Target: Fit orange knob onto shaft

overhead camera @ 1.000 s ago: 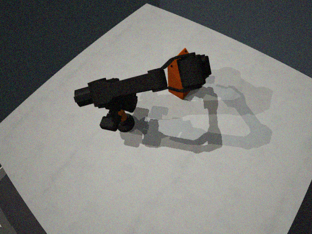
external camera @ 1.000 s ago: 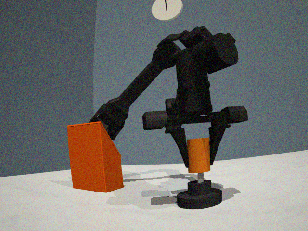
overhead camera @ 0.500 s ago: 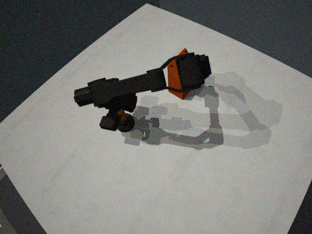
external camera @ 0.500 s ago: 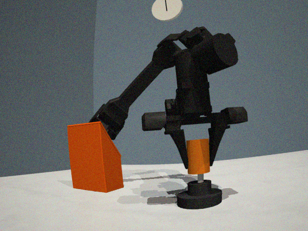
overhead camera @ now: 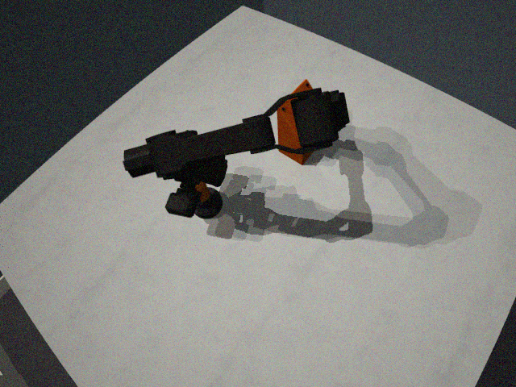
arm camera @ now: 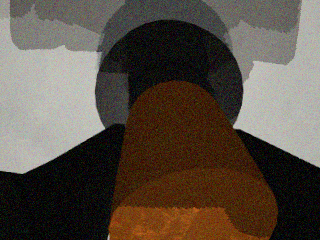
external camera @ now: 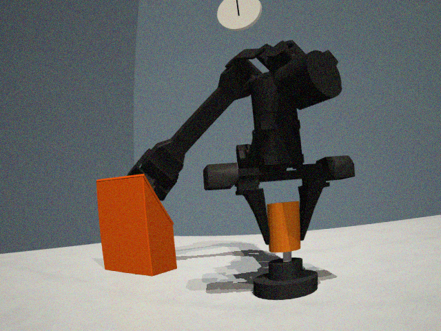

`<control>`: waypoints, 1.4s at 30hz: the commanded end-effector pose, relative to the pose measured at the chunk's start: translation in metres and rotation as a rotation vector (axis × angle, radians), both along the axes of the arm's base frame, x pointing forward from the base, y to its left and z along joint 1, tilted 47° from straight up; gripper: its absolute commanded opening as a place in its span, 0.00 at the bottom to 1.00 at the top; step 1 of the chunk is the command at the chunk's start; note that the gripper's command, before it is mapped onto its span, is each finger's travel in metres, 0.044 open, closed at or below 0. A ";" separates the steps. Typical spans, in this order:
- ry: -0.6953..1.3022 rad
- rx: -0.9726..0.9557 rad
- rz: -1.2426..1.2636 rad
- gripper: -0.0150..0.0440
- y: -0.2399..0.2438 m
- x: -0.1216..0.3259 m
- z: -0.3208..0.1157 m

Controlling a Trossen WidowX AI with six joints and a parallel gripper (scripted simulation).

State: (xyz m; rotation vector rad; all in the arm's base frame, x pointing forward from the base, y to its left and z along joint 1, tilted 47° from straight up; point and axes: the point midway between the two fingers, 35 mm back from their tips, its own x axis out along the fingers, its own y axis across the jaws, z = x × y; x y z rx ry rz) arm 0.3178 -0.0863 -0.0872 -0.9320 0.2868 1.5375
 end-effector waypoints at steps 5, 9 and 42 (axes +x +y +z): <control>-0.003 0.002 -0.003 0.25 0.001 0.001 0.000; -0.003 0.002 -0.003 0.25 0.001 0.001 0.000; -0.023 0.001 0.017 0.25 0.012 0.001 -0.010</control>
